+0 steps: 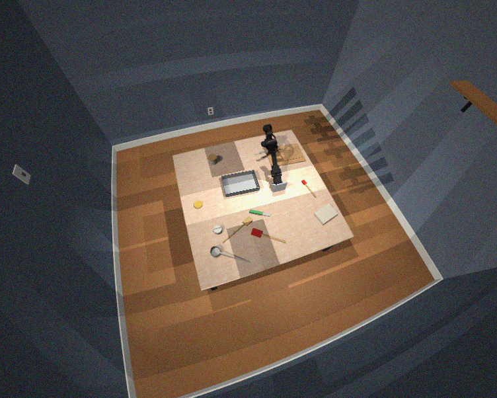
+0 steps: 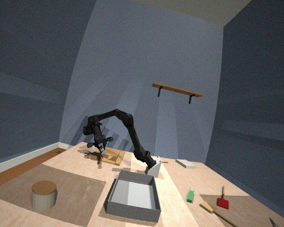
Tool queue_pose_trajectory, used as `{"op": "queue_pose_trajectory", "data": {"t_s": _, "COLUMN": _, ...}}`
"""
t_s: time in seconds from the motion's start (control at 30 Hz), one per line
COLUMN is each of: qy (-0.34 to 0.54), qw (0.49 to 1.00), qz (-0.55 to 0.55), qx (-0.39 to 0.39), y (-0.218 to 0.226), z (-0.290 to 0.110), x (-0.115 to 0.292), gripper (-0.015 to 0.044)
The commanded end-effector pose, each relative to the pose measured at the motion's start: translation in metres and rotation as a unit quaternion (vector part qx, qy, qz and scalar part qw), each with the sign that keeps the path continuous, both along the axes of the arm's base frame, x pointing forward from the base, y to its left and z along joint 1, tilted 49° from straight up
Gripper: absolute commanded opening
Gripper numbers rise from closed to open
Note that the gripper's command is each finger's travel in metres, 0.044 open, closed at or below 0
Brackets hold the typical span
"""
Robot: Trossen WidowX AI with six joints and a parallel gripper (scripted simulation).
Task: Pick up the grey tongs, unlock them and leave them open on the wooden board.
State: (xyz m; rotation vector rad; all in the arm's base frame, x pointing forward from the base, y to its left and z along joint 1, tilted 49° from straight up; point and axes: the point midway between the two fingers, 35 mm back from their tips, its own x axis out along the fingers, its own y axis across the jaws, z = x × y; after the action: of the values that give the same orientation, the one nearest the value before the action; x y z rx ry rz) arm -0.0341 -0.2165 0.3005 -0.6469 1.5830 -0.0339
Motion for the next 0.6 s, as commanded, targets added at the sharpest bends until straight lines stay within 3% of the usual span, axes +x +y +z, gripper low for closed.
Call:
{"op": "queue_pose_trajectory", "data": {"t_s": 0.0, "qy": -0.013, "qw": 1.000, "qz": -0.006, "qx": -0.002, "y": 0.001, "z": 0.000, "x": -0.008, "gripper": -0.0150}}
{"op": "queue_pose_trajectory", "data": {"t_s": 0.57, "qy": -0.064, "qw": 0.997, "qz": -0.045, "qx": -0.029, "y": 0.004, "z": 0.000, "x": -0.048, "gripper": -0.0150}}
